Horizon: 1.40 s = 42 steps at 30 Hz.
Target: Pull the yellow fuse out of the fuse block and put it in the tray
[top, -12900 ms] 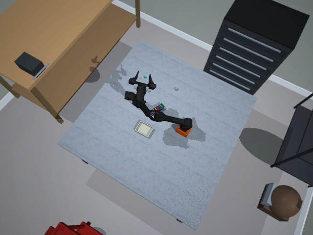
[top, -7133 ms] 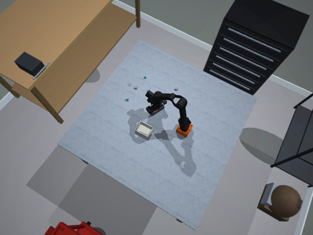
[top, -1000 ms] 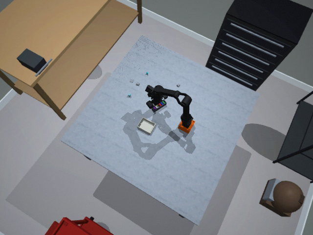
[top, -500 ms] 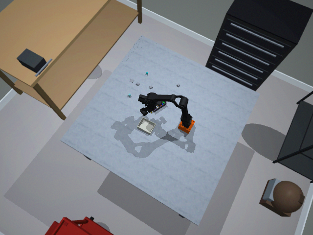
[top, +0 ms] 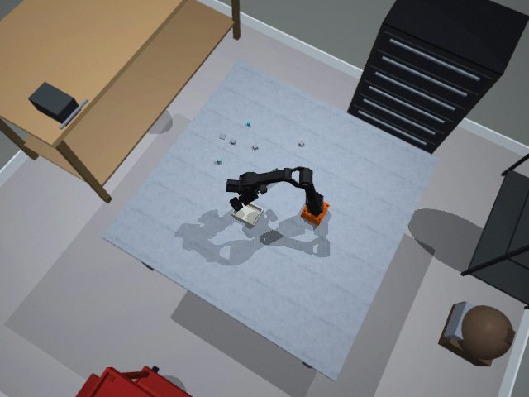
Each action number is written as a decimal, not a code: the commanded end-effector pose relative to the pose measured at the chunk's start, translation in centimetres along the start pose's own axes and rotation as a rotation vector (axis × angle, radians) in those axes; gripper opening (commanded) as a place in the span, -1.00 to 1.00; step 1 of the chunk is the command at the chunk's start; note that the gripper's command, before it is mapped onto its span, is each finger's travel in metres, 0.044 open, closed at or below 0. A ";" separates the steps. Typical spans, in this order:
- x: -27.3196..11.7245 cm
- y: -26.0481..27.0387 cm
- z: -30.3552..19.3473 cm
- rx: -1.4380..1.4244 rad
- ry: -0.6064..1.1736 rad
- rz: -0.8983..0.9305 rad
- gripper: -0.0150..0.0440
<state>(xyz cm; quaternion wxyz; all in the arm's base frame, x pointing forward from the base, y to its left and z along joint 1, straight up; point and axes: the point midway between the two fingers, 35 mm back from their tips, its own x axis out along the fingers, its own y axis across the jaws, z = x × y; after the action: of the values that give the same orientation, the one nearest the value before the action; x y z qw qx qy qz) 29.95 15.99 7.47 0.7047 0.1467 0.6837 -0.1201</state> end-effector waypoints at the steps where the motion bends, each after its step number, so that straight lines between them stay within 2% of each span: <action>1: 0.3 1.5 -1.3 0.004 0.004 -0.009 -0.49; 37: 4.3 1.7 -1.6 0.004 0.005 -0.009 -0.49; 42: 4.0 1.8 -1.6 -0.001 0.003 0.001 -0.05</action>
<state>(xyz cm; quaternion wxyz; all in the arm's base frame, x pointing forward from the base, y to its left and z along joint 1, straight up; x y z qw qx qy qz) 29.31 18.40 3.54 0.7036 0.1465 0.6850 -0.1194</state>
